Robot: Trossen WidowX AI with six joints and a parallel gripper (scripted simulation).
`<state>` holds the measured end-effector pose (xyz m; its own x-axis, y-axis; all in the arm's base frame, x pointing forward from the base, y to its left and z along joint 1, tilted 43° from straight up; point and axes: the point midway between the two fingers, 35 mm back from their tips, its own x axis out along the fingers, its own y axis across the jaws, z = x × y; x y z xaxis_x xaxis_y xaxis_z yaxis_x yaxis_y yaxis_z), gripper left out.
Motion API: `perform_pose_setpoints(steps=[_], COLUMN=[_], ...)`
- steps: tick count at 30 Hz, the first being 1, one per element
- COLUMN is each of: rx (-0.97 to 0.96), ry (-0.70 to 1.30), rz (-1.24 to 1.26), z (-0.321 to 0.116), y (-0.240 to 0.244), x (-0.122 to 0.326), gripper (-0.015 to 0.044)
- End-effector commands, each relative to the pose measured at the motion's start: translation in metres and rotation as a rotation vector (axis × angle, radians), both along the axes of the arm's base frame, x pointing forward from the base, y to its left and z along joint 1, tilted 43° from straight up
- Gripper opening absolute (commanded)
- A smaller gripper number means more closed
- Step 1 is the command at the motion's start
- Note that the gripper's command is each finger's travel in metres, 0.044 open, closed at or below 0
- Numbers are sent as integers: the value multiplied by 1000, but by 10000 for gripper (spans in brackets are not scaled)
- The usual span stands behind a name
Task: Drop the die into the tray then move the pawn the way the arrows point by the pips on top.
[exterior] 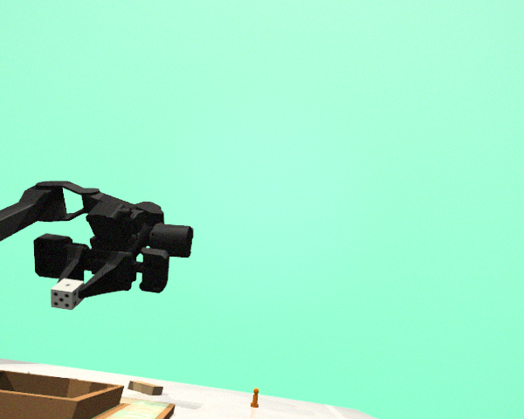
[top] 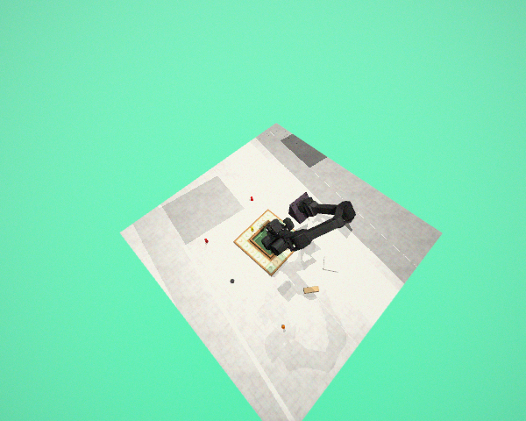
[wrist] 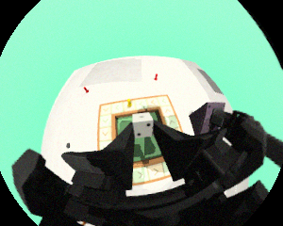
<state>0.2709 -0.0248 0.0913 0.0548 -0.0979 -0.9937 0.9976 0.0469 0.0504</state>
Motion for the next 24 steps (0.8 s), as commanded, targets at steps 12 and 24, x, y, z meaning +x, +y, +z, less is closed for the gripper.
perform_pose_setpoints(steps=[12, 24], rx=[-2, 354], ry=[-1, 109], rz=[1, 64], z=[9, -6], y=[-9, -17], x=[1, -5], gripper=[263, 440])
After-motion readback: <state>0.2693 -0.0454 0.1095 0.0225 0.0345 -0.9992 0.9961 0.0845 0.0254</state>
